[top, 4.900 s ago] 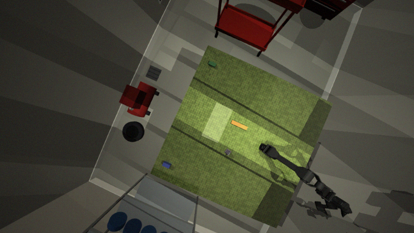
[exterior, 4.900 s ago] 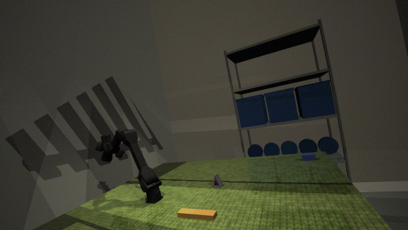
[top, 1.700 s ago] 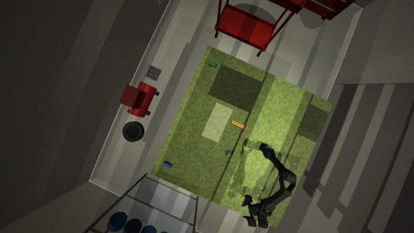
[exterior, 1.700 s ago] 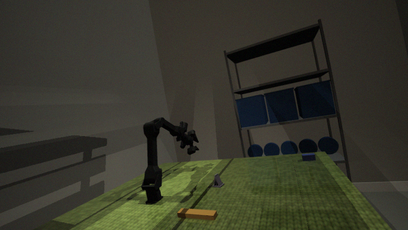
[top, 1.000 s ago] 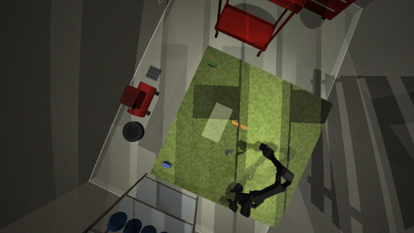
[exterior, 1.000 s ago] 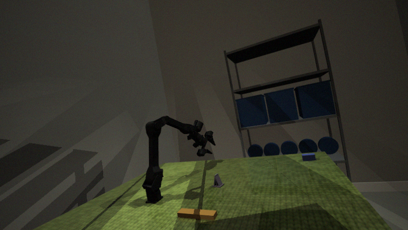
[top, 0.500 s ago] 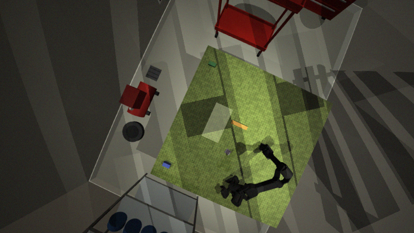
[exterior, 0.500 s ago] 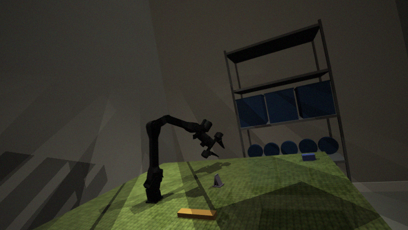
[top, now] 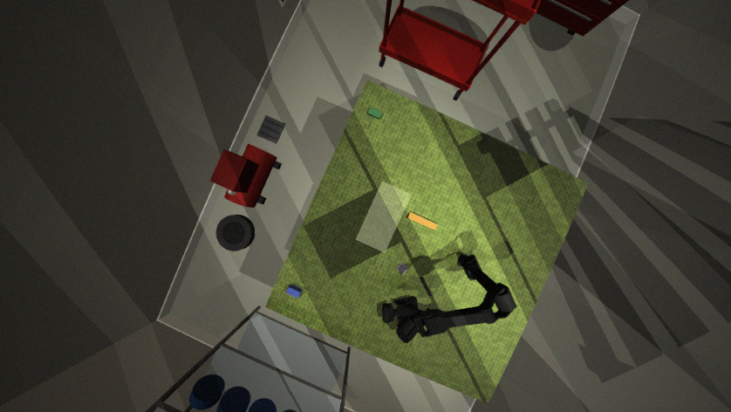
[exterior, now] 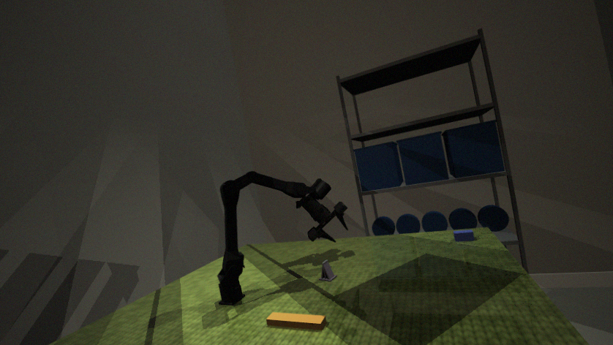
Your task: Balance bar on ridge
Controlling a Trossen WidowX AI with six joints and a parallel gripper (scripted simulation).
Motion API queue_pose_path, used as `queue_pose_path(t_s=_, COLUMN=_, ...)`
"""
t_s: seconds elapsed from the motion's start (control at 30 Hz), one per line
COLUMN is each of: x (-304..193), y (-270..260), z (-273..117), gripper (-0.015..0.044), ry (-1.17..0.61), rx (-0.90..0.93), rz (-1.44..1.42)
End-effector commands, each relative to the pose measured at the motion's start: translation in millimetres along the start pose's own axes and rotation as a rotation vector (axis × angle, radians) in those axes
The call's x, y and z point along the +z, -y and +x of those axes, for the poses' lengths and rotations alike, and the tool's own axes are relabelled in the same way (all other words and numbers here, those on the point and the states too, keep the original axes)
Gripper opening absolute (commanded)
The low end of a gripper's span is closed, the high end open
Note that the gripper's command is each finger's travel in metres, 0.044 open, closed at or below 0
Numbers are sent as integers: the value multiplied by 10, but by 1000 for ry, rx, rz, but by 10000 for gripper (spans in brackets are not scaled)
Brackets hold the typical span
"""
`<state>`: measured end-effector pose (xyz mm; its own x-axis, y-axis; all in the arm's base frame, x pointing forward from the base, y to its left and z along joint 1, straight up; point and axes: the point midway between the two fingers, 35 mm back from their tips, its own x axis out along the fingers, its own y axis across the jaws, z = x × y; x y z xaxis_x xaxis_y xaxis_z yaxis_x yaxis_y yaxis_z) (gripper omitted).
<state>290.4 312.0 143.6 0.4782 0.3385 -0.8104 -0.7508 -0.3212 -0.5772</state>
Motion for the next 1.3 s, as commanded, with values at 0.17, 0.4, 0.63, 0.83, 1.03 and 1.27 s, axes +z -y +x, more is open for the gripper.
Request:
queue_pose_path(t_s=0.17, x=-595, y=7, z=1, gripper=315, ry=-85, rx=52, rz=210)
queue_pose_path(t_s=0.4, x=-1019, y=-32, z=-27, gripper=315, ry=-150, rx=85, rz=365)
queue_pose_path(t_s=0.63, x=-1424, y=-107, z=-84, gripper=315, ry=-213, rx=114, rz=523)
queue_pose_path(t_s=0.83, x=-1751, y=-197, z=-154, gripper=315, ry=-266, rx=137, rz=661)
queue_pose_path(t_s=1.03, x=-2057, y=-310, z=-242, gripper=315, ry=-319, rx=158, rz=800)
queue_pose_path(t_s=1.27, x=-2385, y=-466, z=-364, gripper=315, ry=-378, rx=179, rz=965)
